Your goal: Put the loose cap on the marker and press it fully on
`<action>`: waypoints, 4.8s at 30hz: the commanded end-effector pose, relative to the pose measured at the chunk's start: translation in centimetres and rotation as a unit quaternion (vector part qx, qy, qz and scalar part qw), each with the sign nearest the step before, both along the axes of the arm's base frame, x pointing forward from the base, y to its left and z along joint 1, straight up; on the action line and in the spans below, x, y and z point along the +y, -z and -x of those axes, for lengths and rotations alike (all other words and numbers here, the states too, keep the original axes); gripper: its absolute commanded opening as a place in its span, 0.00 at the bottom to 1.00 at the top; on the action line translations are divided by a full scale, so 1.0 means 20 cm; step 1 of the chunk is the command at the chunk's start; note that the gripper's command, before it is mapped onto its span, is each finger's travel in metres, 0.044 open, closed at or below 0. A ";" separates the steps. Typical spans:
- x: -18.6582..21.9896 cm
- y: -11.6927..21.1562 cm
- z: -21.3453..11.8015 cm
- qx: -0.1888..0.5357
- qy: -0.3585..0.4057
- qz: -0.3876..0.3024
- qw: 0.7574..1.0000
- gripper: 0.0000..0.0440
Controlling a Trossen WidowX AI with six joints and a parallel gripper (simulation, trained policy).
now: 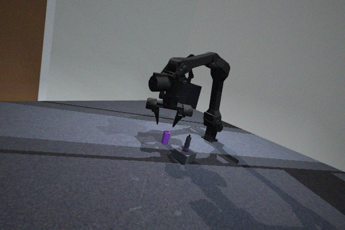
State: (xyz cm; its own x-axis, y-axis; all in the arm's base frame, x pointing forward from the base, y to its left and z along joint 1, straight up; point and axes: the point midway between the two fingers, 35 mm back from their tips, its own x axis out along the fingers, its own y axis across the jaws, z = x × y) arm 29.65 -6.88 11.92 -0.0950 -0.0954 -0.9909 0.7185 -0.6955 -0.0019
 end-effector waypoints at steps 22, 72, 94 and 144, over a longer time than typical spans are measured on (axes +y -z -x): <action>0.04 0.20 0.07 0.041 -0.013 -0.085 0.995 0.64; 0.36 -0.21 -0.07 -0.052 -0.100 -0.056 0.992 0.10; 0.64 -0.26 -0.04 -0.029 -0.110 -0.064 0.992 0.02; 0.60 0.15 0.01 0.035 -0.141 -0.056 0.988 0.28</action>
